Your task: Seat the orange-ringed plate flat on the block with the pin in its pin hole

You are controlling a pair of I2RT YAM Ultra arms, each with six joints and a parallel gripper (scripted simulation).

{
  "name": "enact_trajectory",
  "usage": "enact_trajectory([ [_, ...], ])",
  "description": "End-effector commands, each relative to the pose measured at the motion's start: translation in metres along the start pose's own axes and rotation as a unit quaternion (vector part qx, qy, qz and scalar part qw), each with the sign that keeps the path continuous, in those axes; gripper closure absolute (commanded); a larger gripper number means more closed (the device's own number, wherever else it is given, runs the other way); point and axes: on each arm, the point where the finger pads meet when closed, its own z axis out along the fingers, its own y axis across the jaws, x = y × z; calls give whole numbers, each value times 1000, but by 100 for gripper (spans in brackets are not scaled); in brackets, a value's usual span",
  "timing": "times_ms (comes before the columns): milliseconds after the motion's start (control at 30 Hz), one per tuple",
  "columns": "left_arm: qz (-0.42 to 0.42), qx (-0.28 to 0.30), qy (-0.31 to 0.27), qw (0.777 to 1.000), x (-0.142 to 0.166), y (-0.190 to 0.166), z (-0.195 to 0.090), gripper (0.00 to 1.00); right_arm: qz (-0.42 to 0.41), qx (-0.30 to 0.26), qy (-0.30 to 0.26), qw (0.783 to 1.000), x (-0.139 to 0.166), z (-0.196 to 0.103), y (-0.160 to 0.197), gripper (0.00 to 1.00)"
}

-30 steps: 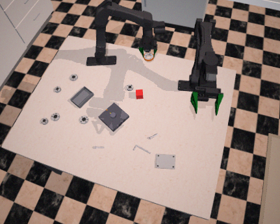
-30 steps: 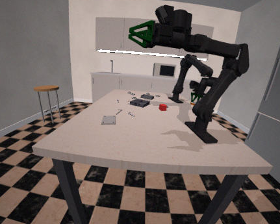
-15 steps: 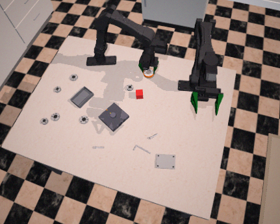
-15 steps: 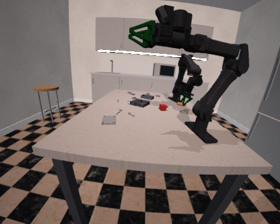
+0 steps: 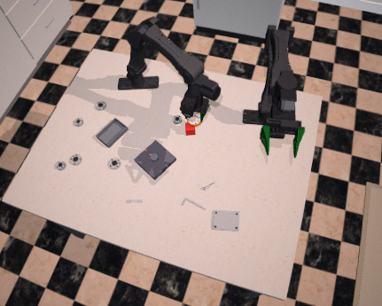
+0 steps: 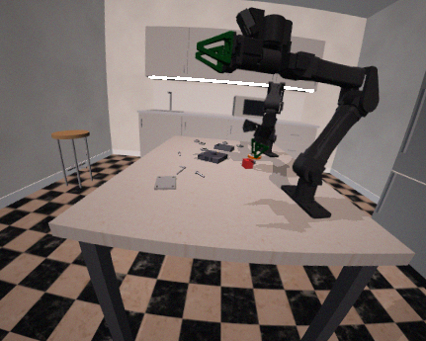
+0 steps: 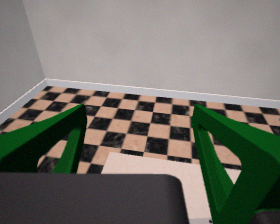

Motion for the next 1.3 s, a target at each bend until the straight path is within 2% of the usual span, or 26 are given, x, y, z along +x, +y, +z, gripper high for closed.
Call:
enact_trajectory([
  [0, 4, -1, -31, 1000, -26, 0, -5, 23, 1, -28, -9, 1000, -26, -5, 12, 100],
  [67, 4, -1, -31, 1000, -26, 0, -5, 23, 1, -28, -9, 1000, -26, -5, 12, 100],
  [100, 4, -1, -31, 1000, -26, 0, -5, 23, 3, -30, -15, 999, -33, -10, 10, 100],
  [133, 4, -1, -31, 1000, -26, 0, -5, 23, 5, -20, -9, 1000, -37, 3, 9, 100],
  [567, 4, -1, -31, 1000, -26, 0, -5, 23, 43, -13, -20, 999, -113, 21, -24, 100],
  [667, 4, -1, -31, 1000, -26, 0, -5, 23, 46, -18, -26, 998, -120, 15, -26, 100],
  [700, 4, -1, -31, 1000, -26, 0, -5, 23, 51, -2, -26, 998, -128, 29, -34, 100],
  [767, 4, -1, -31, 1000, -26, 0, -5, 23, 61, 1, -32, 998, -150, 32, -49, 100],
  [867, 4, -1, -31, 1000, -26, 0, -5, 23, 54, -12, -22, 998, -159, 32, -51, 100],
  [967, 4, -1, -31, 1000, -26, 0, -5, 23, 76, 3, -34, 997, -179, 38, -70, 100],
  [1233, 4, -1, -31, 1000, -26, 0, -5, 23, 89, 3, -39, 995, -204, 41, -92, 100],
  [1267, 4, -1, -31, 1000, -26, 0, -5, 23, 90, 10, -29, 995, -205, 52, -97, 100],
])
